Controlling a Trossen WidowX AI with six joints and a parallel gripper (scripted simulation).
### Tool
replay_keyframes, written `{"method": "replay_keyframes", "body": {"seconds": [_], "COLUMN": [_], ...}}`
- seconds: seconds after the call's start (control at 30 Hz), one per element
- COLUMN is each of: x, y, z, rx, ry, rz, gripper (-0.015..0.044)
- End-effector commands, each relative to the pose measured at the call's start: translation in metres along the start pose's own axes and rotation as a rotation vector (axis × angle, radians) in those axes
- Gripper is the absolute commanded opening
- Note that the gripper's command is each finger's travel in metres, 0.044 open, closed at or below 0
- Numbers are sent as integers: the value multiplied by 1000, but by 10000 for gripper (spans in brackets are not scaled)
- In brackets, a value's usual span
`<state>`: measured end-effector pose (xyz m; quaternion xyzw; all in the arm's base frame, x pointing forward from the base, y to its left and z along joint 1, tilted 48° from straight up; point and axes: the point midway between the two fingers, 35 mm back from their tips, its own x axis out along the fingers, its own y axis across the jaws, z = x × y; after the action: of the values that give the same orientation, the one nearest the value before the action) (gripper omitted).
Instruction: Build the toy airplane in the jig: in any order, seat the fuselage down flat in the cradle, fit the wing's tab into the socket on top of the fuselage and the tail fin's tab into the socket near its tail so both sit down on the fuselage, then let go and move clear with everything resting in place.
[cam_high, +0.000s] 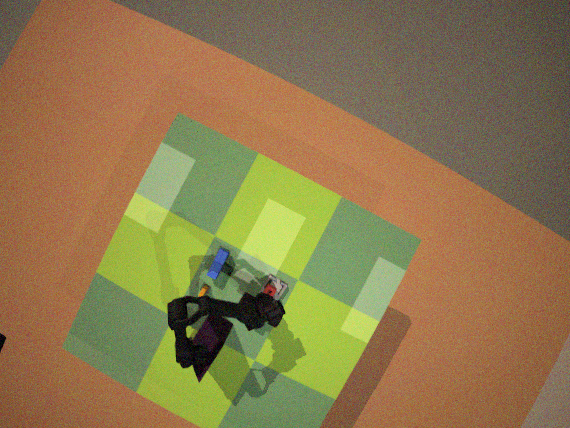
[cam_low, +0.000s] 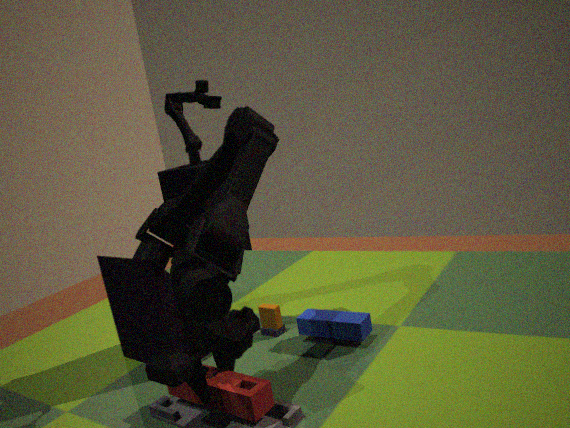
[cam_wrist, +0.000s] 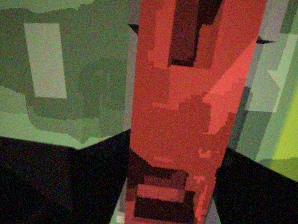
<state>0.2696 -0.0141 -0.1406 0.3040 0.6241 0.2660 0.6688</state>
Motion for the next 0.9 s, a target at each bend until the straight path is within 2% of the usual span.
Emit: {"method": "replay_keyframes", "body": {"seconds": [0.0, 0.03, 0.57, 0.77, 0.87], "x": [0, 0, 0, -3, -43], "y": [0, 0, 0, 0, -4], "z": [1, 1, 1, 1, 5], "rx": [-2, -2, -2, -2, 2], "ry": [-1, -1, -1, -1, -3], "rz": [-1, -1, -1, -1, -8], "gripper": [56, 30, 440, 440, 440]}}
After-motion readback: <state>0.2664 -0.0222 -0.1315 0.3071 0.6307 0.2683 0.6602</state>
